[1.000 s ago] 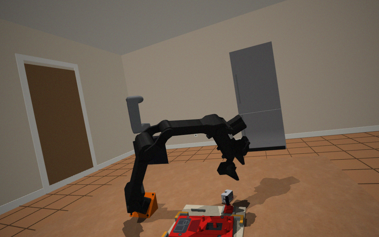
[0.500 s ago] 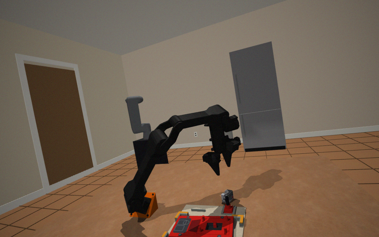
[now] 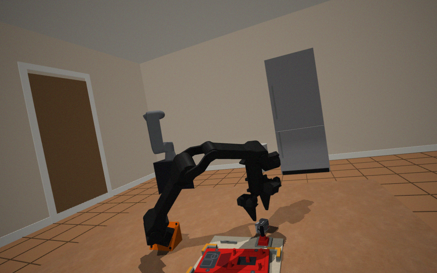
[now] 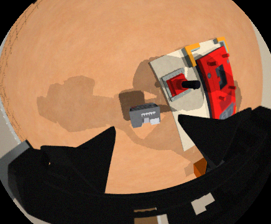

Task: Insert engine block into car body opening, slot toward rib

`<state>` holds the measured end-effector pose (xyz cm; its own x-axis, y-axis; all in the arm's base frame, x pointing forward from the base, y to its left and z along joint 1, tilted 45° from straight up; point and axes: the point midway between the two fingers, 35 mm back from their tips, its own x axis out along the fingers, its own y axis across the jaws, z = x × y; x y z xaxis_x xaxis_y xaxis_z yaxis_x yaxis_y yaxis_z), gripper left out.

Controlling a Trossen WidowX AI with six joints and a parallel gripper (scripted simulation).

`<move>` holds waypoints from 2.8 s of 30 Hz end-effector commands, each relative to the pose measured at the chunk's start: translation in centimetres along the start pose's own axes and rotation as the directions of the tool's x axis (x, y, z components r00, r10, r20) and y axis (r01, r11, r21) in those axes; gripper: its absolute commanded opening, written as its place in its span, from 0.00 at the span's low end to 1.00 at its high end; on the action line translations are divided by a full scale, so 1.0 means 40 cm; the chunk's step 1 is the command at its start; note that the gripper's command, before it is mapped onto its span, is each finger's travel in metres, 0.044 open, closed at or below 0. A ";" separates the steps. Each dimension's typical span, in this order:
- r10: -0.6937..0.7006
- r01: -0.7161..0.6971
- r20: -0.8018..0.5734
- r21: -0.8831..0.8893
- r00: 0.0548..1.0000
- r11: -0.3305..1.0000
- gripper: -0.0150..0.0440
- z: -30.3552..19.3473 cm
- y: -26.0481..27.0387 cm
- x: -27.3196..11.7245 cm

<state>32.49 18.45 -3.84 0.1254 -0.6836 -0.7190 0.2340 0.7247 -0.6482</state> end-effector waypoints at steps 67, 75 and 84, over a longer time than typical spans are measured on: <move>0.038 -0.036 0.033 -0.039 0.999 0.999 0.25 0.013 0.021 -0.028; 0.039 -0.038 0.031 -0.049 0.999 0.998 0.25 0.012 0.019 -0.091; 0.034 -0.032 0.030 -0.054 0.999 0.998 0.25 0.008 0.009 -0.161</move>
<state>32.33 22.25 -0.12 0.1584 -0.6646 -0.7302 0.1757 0.7467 -0.6415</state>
